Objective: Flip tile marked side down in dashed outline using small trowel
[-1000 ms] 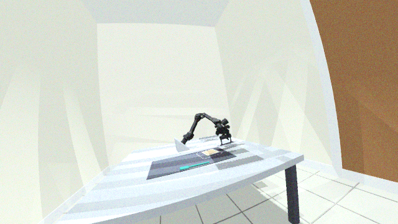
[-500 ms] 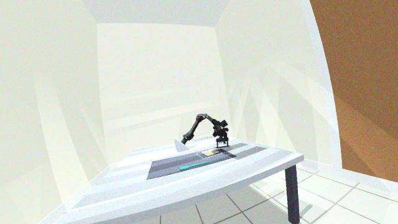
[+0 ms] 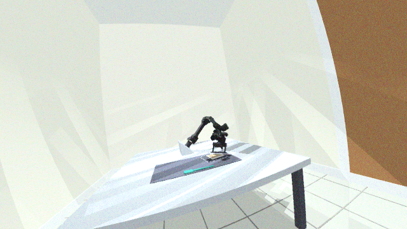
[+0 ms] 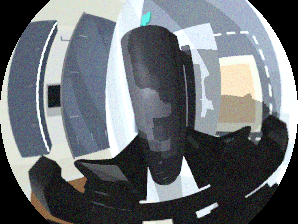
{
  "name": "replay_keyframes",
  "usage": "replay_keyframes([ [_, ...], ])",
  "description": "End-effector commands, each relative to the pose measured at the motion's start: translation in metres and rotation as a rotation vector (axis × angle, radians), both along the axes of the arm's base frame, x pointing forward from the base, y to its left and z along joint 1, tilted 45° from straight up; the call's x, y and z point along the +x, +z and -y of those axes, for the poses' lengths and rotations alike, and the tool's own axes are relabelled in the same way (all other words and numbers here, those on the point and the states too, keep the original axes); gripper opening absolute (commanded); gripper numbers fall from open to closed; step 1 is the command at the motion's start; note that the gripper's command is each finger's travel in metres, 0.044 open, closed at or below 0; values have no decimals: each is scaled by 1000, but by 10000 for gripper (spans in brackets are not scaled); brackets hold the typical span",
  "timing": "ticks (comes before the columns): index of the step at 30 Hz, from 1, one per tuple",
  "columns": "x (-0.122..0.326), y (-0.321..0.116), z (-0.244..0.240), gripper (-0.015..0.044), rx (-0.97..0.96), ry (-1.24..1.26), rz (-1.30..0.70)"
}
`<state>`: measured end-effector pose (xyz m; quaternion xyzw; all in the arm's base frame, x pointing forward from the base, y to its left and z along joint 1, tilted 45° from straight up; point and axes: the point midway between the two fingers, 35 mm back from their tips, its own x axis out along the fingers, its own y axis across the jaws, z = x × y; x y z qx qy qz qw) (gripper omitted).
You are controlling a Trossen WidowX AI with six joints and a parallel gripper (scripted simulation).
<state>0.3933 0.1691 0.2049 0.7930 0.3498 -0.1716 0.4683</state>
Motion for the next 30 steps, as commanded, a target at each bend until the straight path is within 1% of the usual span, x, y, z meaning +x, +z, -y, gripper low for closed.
replay_keyframes([
  [1, 10, -17, 23, 0, -35, -14, -18],
  [14, 23, -80, 88, 0, -99, -42, -131],
  [30, 18, -147, 162, 0, -100, -16, -229],
])
